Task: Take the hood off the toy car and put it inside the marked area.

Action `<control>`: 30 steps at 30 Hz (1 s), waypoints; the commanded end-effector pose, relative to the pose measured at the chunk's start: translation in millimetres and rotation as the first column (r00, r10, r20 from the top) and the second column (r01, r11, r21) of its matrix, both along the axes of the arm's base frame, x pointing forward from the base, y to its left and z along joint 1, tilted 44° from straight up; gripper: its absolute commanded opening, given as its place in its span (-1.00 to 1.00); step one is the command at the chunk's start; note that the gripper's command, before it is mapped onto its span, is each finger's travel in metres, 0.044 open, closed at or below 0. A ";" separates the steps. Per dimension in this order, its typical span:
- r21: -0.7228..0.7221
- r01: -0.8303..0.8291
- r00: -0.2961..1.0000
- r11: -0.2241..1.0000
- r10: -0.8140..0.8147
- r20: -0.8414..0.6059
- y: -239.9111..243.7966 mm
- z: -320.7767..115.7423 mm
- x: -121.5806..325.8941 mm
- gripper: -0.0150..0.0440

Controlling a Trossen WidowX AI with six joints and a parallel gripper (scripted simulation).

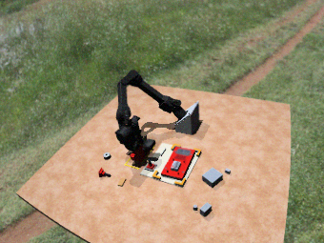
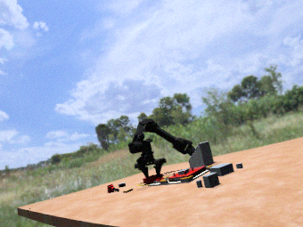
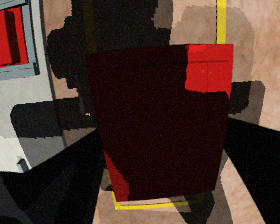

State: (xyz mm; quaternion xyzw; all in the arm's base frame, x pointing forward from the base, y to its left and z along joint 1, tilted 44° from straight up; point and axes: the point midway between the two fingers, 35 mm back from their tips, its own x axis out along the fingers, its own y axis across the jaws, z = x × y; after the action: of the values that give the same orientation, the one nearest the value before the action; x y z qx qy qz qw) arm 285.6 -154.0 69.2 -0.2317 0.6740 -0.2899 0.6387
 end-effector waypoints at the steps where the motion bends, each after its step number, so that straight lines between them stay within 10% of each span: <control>1: 0.000 0.000 1.000 1.000 0.000 0.001 0.2 0.3 0.1 0.93; 30: -0.003 -0.002 1.000 1.000 0.002 0.001 49.8 51.5 5.5 1.00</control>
State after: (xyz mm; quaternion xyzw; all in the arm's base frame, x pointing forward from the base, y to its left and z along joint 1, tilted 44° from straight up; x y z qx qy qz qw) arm 291.2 -104.8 120.2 -0.2342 0.6737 -0.2897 0.6383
